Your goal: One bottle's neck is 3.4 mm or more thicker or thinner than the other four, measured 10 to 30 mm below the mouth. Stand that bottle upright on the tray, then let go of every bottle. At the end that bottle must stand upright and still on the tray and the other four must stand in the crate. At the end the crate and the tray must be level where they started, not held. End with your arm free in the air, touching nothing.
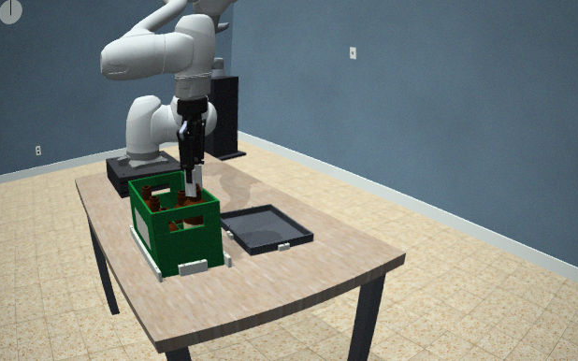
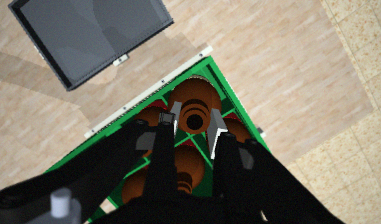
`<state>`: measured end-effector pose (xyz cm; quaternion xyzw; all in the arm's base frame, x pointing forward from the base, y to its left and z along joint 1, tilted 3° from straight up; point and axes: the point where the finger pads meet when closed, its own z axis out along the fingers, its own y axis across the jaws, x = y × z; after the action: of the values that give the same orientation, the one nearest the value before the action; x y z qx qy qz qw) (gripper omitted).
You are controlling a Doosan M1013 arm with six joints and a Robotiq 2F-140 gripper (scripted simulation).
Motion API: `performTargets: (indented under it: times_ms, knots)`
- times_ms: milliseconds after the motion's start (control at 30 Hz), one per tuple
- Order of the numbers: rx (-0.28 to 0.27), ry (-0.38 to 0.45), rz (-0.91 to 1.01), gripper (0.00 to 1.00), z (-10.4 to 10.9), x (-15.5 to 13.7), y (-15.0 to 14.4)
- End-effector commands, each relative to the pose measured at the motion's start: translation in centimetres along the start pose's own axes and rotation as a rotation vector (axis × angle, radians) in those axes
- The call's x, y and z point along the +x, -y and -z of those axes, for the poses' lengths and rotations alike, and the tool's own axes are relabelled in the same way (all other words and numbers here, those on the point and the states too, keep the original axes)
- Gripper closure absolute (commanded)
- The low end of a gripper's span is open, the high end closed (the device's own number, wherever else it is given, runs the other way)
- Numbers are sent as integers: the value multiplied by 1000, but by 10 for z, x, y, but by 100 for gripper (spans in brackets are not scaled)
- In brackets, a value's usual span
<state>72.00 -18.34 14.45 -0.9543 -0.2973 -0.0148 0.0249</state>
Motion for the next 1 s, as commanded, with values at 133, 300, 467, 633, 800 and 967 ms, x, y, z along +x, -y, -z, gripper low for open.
performTargets:
  times_ms: [133, 300, 467, 633, 800, 967]
  knots:
    - [-4, -1, -6, 100, 12, 0, -4]
    - [-4, -1, -6, 100, 18, 0, -4]
    - [-4, -1, -6, 100, 23, 0, -5]
    - [-4, -1, -6, 100, 28, 0, -5]
    - [-4, -1, -6, 100, 33, 0, -6]
    - [-4, -1, -6, 100, 36, 0, -6]
